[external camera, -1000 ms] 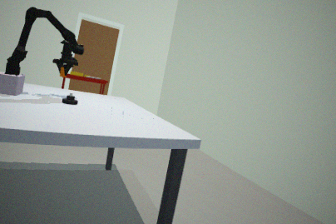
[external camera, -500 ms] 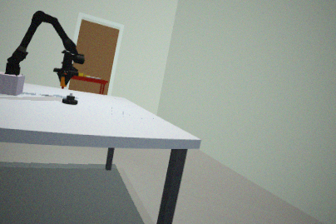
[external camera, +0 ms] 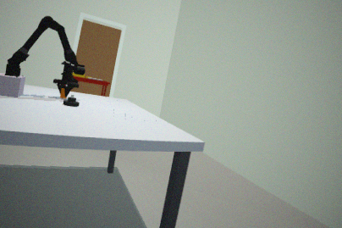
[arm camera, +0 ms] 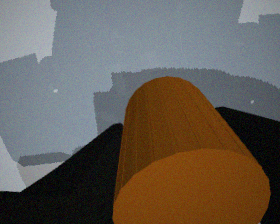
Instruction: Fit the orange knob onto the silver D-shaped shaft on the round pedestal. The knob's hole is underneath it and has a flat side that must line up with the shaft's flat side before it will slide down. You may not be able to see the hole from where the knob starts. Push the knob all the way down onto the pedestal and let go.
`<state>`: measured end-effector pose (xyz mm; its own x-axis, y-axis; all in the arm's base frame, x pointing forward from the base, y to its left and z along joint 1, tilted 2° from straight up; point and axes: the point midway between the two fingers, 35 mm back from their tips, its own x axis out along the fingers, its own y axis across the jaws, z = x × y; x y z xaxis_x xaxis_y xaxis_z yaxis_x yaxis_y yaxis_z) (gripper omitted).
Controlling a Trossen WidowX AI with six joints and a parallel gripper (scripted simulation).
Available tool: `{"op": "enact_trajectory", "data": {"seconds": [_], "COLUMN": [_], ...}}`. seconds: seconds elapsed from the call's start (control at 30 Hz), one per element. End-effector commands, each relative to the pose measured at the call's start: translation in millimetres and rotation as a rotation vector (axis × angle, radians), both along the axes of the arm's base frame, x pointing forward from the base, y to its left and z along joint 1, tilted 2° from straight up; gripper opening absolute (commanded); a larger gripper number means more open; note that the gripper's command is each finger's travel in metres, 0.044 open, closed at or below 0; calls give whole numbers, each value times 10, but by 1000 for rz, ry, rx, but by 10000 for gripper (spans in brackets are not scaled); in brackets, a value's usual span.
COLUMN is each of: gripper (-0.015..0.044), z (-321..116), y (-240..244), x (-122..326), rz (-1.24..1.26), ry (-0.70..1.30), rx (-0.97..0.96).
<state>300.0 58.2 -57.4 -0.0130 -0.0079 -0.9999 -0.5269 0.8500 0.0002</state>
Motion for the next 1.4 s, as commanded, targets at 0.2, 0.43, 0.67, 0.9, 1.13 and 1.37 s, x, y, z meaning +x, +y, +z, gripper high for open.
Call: {"op": "enact_trajectory", "data": {"seconds": [0.2, 0.43, 0.67, 0.9, 1.13, 1.37], "gripper": [52, 236, 240, 240, 371, 440], "z": [-71, -71, -71, -71, 498, 735], "y": [-13, -13, -13, -13, -8, -13], "x": [-17, -17, -17, -17, 20, 0], "rz": [0, 0, 0, 0, 4, 6], "ry": [3, 3, 3, 3, -1, -2], "rx": [2, 2, 2, 2, 6, 7]}}
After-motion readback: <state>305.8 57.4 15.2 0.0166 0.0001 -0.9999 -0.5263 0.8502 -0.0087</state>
